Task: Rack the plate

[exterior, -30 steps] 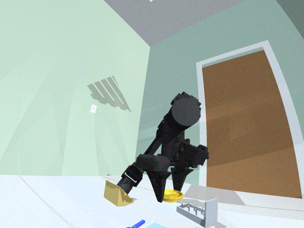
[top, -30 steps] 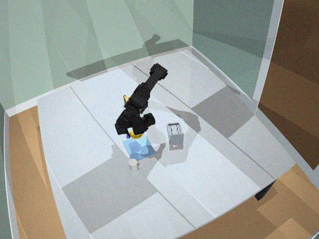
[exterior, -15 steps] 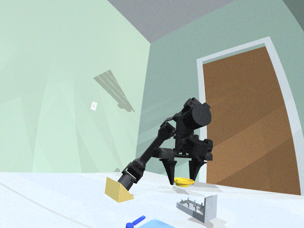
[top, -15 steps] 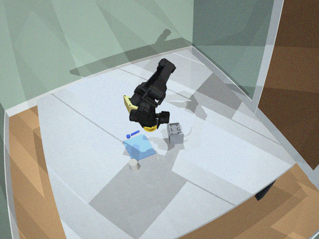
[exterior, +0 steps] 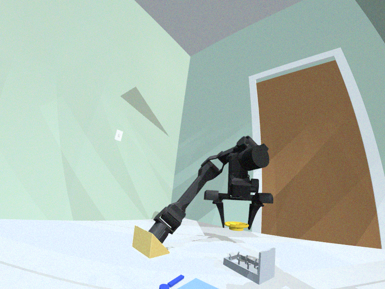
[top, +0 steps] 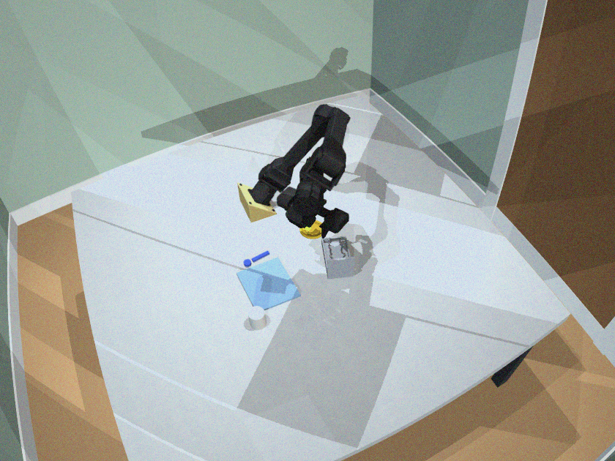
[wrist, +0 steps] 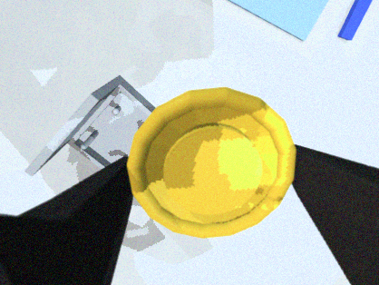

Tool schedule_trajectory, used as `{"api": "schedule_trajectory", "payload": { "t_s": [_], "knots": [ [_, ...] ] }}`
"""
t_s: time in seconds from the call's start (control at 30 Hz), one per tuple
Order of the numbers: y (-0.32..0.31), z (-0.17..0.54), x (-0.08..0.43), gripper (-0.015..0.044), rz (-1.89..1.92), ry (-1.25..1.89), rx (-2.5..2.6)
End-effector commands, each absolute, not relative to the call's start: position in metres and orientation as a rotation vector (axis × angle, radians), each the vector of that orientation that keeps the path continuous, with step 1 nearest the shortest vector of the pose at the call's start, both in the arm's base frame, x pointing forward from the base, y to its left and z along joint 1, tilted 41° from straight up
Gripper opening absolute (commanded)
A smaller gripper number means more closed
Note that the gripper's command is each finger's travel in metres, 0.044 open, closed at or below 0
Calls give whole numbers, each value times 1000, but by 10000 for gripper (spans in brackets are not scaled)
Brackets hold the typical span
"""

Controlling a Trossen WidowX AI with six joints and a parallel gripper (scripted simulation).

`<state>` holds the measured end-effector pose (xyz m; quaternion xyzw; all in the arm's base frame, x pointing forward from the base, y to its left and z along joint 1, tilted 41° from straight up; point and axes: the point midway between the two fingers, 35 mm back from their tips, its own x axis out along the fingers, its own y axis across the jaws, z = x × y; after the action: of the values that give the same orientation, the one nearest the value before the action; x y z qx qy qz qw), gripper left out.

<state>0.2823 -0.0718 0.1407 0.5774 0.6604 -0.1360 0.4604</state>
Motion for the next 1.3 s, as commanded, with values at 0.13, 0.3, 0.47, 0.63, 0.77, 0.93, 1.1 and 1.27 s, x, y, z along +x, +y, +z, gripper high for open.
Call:
{"api": "schedule_trajectory", "payload": {
  "t_s": [0.13, 0.3, 0.47, 0.63, 0.77, 0.93, 1.1, 1.27],
  "knots": [
    [-39, 163, 265, 0, -585, 1631, 1650],
    [-21, 174, 254, 0, -738, 1622, 1778],
    [-4, 184, 241, 0, -896, 1606, 1902],
    [13, 192, 227, 0, -1059, 1581, 2021],
    [17, 194, 223, 0, -1108, 1572, 2055],
    [17, 194, 223, 0, -1108, 1572, 2055],
    [21, 182, 218, 0, -1107, 1550, 1935],
    [24, 167, 213, 0, -1094, 1508, 1771]
  ]
}}
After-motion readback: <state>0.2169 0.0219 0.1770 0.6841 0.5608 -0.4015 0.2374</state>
